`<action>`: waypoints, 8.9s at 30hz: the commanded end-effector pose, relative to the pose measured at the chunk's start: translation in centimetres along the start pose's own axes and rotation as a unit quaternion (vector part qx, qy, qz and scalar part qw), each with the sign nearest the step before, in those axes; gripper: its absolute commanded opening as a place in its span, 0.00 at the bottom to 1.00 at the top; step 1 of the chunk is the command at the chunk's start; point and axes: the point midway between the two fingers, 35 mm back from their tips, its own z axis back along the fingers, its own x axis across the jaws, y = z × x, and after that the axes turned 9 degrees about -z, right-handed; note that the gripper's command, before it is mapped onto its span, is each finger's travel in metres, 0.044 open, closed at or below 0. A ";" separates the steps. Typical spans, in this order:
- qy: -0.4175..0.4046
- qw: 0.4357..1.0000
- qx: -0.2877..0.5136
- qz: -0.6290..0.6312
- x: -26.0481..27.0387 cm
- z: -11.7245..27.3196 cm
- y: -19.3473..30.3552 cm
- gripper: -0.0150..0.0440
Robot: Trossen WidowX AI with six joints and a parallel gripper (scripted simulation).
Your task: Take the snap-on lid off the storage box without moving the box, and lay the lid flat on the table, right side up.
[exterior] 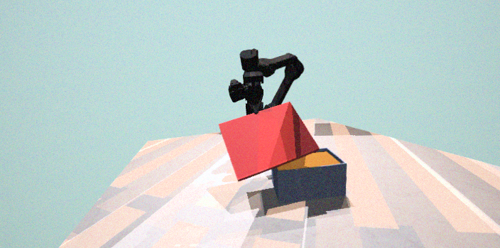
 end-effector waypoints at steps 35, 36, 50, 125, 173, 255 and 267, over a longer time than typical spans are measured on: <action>-0.006 1.000 0.000 0.006 1.4 0.7 -7.7 0.25; -0.006 1.000 0.000 0.006 1.4 0.7 -7.9 0.25; -0.007 1.000 -0.001 0.007 1.7 0.9 -10.6 0.25; -0.007 1.000 -0.003 0.010 1.0 0.0 -19.8 0.25; -0.008 1.000 -0.003 0.010 -1.9 -2.6 -20.3 0.25; -0.008 1.000 -0.002 0.009 -6.8 -6.9 -21.2 0.25; -0.008 1.000 -0.001 0.009 -7.5 -7.5 -21.3 0.25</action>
